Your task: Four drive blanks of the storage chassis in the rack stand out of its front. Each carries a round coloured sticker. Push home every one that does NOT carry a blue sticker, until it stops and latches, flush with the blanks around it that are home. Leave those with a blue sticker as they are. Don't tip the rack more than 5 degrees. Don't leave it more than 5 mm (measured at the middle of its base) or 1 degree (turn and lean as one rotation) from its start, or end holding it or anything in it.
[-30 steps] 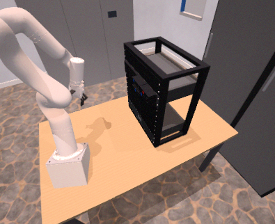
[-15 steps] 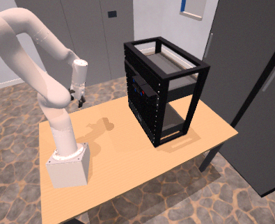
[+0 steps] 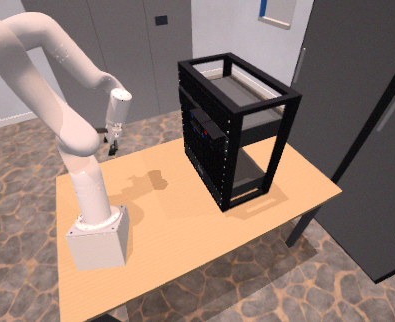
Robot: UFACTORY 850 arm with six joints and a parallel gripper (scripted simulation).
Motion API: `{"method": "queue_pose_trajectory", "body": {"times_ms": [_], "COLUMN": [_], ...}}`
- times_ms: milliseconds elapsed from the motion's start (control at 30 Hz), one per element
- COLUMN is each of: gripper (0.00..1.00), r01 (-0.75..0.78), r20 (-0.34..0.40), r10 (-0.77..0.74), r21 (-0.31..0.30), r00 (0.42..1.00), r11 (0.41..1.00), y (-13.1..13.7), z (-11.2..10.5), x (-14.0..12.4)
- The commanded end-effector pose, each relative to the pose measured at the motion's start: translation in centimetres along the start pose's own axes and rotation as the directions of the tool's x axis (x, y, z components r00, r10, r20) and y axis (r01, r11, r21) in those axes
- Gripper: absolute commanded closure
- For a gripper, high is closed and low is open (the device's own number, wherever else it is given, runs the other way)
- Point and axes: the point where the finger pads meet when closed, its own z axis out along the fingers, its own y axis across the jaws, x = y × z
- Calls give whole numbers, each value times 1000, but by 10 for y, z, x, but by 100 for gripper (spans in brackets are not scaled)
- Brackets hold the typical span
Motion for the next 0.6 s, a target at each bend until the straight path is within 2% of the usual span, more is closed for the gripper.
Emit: {"method": "queue_pose_trajectory", "body": {"times_ms": [0, 133, 200, 267, 567], "gripper": [0, 0, 0, 0, 0], "r01": [-150, -283, -283, -349, -616], "r20": [-10, -27, -27, -39, -116], "r10": [150, 282, 282, 346, 606], "r21": [-45, -89, -89, -110, -199], "r00": [989, 959, 959, 937, 787], "r11": [988, 955, 955, 931, 762], "y": [2, 4, 4, 5, 11], "z": [-1, -3, -3, -4, -10], "x": [-2, -5, -5, -7, -18]}}
